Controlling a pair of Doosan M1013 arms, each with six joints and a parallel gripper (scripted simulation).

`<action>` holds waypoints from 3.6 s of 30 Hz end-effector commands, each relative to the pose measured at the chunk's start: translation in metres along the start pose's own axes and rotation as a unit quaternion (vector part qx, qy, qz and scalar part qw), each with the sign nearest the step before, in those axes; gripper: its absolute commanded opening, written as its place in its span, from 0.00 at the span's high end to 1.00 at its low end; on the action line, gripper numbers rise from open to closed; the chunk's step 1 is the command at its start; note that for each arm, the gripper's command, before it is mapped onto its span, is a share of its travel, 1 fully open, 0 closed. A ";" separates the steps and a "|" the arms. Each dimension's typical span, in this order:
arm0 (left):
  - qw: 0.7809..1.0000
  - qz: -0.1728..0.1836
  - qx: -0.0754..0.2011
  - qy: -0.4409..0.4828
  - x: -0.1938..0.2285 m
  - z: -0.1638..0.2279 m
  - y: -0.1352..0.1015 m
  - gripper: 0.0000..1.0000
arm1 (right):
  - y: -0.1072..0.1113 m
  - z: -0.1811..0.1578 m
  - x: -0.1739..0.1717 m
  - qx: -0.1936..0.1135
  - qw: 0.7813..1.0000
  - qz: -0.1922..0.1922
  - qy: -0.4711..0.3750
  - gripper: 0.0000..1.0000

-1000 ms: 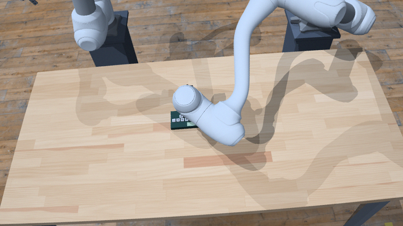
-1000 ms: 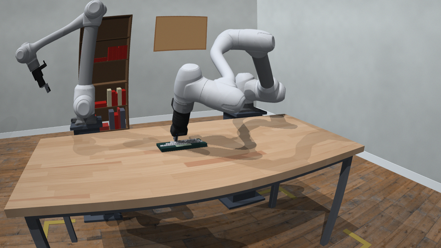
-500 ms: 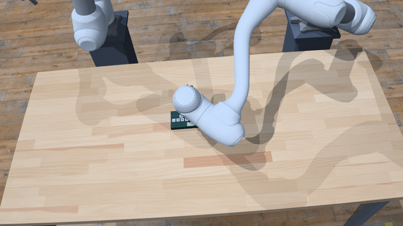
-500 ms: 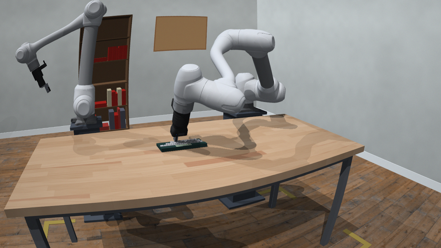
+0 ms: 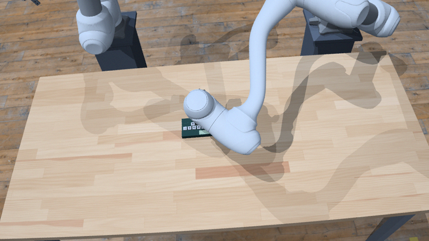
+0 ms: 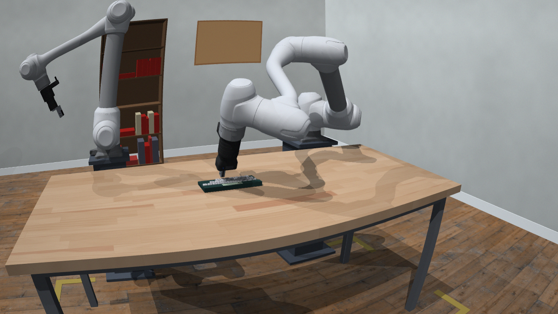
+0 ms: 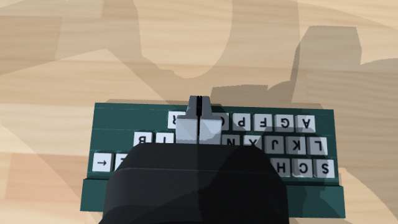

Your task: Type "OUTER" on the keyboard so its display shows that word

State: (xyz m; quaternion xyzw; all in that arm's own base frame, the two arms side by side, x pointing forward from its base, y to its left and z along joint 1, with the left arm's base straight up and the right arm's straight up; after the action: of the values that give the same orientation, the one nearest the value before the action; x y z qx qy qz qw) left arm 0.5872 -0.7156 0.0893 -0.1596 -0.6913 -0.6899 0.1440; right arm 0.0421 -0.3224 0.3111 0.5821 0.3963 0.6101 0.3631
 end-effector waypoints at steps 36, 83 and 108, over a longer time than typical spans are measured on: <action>1.000 -0.001 0.000 0.000 -0.038 0.036 0.011 1.00 | 0.002 0.000 0.002 -0.003 1.000 0.000 0.002 0.00; 1.000 0.000 0.000 0.000 -0.041 0.036 0.005 1.00 | 0.002 0.000 0.002 -0.003 1.000 0.000 0.002 0.00; 1.000 0.001 -0.001 0.000 -0.033 0.041 0.020 1.00 | 0.002 0.000 0.002 -0.003 1.000 0.000 0.002 0.00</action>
State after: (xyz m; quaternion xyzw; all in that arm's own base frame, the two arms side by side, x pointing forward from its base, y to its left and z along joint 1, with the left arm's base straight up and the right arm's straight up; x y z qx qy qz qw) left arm 0.6254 -0.6824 0.0905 -0.1605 -0.6928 -0.6876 0.1463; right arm 0.0421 -0.3225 0.3112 0.5821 0.3963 0.6102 0.3632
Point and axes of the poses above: on each arm, the point where the finger pads meet when closed, its own y axis back along the fingers, its own z axis across the jaws, x = y × z, the point moved 5 cm from there along y, back along the fingers, and after that the axes turned 1 degree about -y, right-handed, at the moved point
